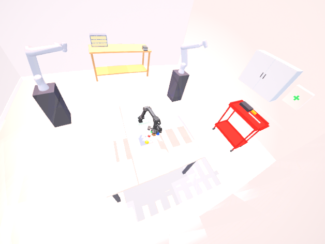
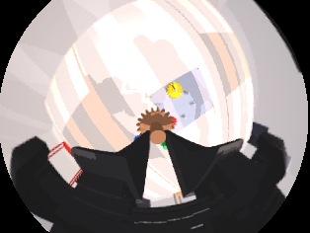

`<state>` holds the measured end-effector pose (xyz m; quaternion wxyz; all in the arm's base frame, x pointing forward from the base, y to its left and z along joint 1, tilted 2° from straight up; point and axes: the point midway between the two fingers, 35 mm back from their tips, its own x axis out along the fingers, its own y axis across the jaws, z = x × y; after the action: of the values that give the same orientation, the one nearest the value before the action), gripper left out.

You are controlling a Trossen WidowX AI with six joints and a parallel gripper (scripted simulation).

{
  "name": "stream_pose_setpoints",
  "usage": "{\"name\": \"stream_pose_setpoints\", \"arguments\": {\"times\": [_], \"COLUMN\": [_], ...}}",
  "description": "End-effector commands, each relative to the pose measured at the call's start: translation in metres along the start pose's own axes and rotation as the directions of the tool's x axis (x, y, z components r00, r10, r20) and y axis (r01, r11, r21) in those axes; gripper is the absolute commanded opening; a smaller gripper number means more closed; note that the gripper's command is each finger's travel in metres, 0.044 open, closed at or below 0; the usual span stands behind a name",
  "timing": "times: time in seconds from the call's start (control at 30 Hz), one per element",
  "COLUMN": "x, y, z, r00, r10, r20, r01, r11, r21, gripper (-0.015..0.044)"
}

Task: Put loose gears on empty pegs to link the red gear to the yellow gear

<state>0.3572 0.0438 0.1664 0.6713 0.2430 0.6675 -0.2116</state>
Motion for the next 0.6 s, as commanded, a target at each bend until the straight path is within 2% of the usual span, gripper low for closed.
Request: {"name": "stream_pose_setpoints", "arguments": {"times": [0.0, 0.57], "x": [0.001, 0.013], "y": [-0.006, -0.028], "z": [0.000, 0.002], "r00": [1.000, 1.000], "r10": [0.004, 0.002], "r20": [0.002, 0.003], "r01": [-0.004, -0.002], "r11": [1.000, 1.000], "r21": [-0.002, -0.002], "gripper": [0.0000, 0.0000]}}
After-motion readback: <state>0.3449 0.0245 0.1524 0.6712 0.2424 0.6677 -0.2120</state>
